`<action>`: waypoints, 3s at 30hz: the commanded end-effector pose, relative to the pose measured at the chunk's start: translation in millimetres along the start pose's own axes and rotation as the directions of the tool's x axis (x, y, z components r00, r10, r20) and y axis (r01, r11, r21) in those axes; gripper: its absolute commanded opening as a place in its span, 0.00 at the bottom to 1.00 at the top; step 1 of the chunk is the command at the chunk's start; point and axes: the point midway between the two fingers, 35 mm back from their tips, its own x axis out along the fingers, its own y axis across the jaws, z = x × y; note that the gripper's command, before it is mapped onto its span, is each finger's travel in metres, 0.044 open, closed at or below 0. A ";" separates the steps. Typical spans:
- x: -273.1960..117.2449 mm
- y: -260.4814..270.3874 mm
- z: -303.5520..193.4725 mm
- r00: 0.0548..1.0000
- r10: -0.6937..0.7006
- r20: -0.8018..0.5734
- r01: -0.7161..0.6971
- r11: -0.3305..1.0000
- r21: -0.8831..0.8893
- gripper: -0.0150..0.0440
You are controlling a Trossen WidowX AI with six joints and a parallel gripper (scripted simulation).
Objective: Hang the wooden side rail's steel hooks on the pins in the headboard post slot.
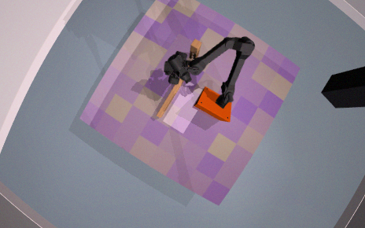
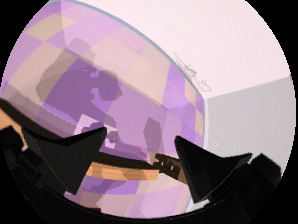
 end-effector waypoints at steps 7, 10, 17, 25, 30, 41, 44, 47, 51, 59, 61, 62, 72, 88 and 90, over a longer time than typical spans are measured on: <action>-3.3 6.9 -5.0 0.948 0.283 -0.144 -0.313 0.761 -0.568 1.00; -8.7 3.6 -13.5 0.917 0.341 -0.207 -0.388 0.642 -0.662 1.00; -28.9 -14.0 -40.7 0.811 0.444 -0.382 -0.537 0.305 -0.786 1.00; -38.6 -23.9 -52.1 0.762 0.466 -0.450 -0.578 0.174 -0.798 1.00; -38.6 -23.9 -52.1 0.762 0.466 -0.450 -0.578 0.174 -0.798 1.00; -11.9 -8.0 -67.9 0.763 0.465 -0.450 -0.577 0.175 -0.798 1.00; -9.3 -6.4 -69.4 0.763 0.465 -0.450 -0.577 0.175 -0.798 1.00; -1.0 -1.5 -74.3 0.763 0.464 -0.450 -0.577 0.175 -0.798 1.00; 1.5 0.0 -75.6 0.763 0.464 -0.450 -0.577 0.175 -0.798 1.00; 11.8 6.2 -80.3 0.762 0.465 -0.450 -0.577 0.175 -0.798 1.00; 14.3 7.8 -81.6 0.762 0.465 -0.450 -0.577 0.175 -0.798 1.00; 15.6 8.5 -82.3 0.762 0.465 -0.450 -0.577 0.175 -0.798 1.00; 28.1 16.0 -89.3 0.763 0.465 -0.449 -0.577 0.175 -0.798 1.00; 47.0 27.1 -102.4 0.764 0.462 -0.451 -0.577 0.175 -0.798 1.00; 49.3 28.5 -104.1 0.764 0.462 -0.451 -0.577 0.175 -0.798 1.00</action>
